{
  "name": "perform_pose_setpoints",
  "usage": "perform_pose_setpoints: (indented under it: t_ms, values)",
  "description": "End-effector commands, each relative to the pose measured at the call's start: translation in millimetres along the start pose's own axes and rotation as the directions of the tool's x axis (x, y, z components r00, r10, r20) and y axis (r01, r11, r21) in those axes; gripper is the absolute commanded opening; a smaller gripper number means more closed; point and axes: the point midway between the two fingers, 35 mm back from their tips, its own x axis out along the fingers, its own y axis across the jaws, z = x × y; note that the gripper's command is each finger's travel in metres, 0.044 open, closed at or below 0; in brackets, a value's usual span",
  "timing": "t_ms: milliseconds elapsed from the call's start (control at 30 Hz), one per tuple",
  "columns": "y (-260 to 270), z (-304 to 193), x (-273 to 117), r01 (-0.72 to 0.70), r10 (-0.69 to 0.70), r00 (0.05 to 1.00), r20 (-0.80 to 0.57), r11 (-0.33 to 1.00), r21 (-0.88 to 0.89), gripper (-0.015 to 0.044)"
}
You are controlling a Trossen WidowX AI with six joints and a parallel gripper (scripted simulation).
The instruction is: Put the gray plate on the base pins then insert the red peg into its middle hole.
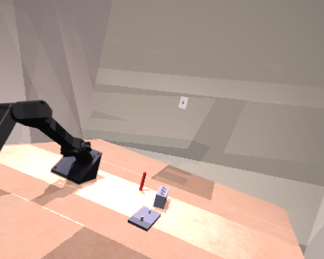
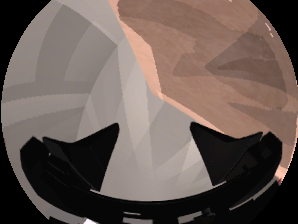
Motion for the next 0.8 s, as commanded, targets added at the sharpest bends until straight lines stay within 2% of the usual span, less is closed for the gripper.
perform_pose_setpoints:
  t_ms: [0, 133, 367, 667, 767]
  values:
    - [-42.1, -30.6, 32.4, 0.091, -0.09, 0.996, -0.021, 0.995, 0.037, 0.044]
    - [-77.5, -52.6, 53.7, 0.174, -0.172, 0.985, -0.027, 0.981, 0.081, 0.044]
    - [-170.7, -100.3, 86.0, 0.396, -0.403, 0.915, -0.004, 0.898, 0.192, 0.044]
    - [-291.3, -175.8, 86.0, 0.684, -0.697, 0.717, 0.02, 0.709, 0.17, 0.044]
    - [-316.5, -193.0, 79.6, 0.741, -0.752, 0.658, 0.033, 0.655, 0.147, 0.044]
